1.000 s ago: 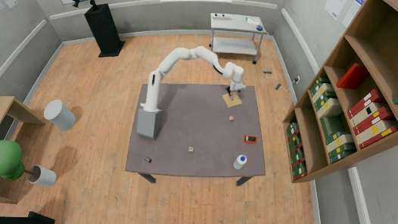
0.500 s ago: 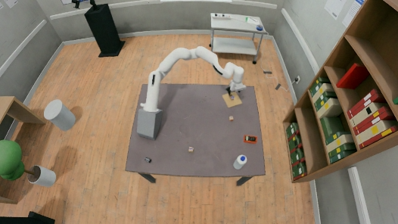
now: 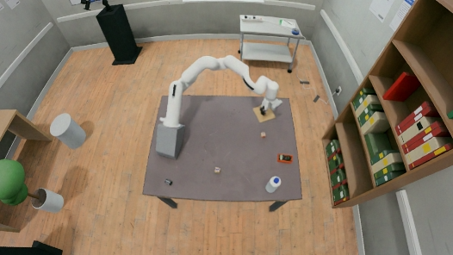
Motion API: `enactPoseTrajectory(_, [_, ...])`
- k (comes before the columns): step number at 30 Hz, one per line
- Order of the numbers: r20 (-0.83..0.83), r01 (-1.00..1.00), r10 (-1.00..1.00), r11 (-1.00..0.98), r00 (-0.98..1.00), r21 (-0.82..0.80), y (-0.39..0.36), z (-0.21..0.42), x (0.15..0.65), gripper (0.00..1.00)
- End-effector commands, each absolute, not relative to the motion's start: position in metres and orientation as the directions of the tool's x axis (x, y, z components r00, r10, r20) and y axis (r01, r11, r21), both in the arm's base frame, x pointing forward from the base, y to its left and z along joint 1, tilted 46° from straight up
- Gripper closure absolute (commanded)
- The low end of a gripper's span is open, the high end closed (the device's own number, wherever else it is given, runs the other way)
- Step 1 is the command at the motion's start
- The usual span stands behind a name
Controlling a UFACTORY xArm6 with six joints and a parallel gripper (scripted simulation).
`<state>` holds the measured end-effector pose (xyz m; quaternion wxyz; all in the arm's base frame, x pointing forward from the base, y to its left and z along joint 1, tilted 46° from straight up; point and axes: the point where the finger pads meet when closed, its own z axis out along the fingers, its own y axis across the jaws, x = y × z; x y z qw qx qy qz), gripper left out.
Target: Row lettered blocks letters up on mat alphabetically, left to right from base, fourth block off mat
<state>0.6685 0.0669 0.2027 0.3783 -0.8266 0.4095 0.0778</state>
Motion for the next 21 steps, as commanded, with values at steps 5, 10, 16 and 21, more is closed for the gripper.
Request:
enactPoseTrajectory(5, [-0.285, -0.551, -0.508, -0.513, 0.813, -0.658, 0.042, 0.178, 0.669, 0.0])
enactPoseTrajectory(10, [-0.212, -0.459, -0.449, -0.565, 0.868, -0.685, 0.031, 0.166, 0.668, 0.0])
enactPoseTrajectory(16, [-0.097, -0.312, -0.351, -0.631, 0.931, -0.711, 0.015, 0.149, 0.665, 0.0])
enactPoseTrajectory(21, [0.0, -0.182, -0.262, -0.672, 0.965, -0.718, 0.002, 0.134, 0.663, 0.0])
